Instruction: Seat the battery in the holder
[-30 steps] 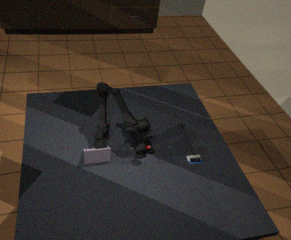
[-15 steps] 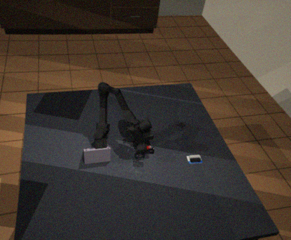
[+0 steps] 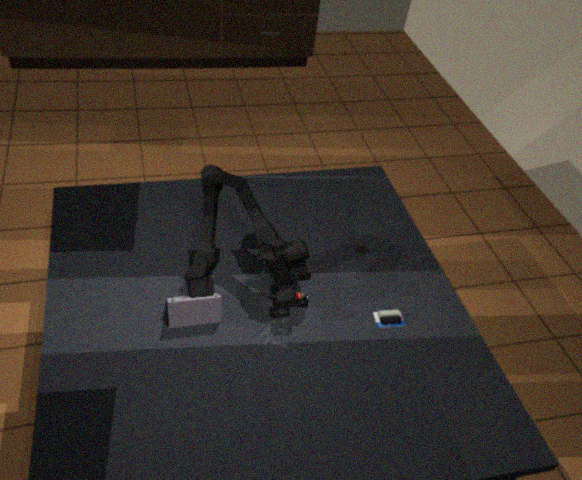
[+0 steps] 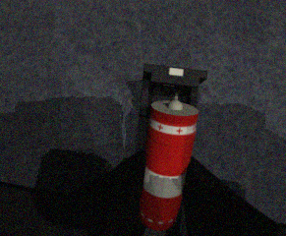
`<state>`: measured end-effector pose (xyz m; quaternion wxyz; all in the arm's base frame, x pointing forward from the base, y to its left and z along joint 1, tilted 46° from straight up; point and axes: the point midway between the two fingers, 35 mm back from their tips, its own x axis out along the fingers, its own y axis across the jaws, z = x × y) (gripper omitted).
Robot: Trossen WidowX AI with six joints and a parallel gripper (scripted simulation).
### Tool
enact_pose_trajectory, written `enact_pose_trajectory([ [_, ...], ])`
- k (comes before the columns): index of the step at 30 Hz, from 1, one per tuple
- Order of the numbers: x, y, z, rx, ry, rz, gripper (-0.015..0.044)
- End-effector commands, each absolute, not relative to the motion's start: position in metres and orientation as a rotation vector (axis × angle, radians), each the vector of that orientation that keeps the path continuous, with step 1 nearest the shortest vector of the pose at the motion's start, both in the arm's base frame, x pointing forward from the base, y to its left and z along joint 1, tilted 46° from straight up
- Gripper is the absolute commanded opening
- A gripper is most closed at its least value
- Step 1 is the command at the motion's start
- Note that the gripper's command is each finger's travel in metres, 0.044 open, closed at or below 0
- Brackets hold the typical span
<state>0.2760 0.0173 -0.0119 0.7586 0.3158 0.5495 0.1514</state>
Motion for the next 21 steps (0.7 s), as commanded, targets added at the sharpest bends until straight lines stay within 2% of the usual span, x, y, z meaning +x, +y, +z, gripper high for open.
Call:
enact_pose_trajectory([
  [1, 0.2732, 0.0176, -0.0162, 0.682, 1.233, 0.329, 0.0070],
  [21, 0.2772, 0.0188, -0.0189, 0.656, 1.337, 0.371, 0.0070],
])
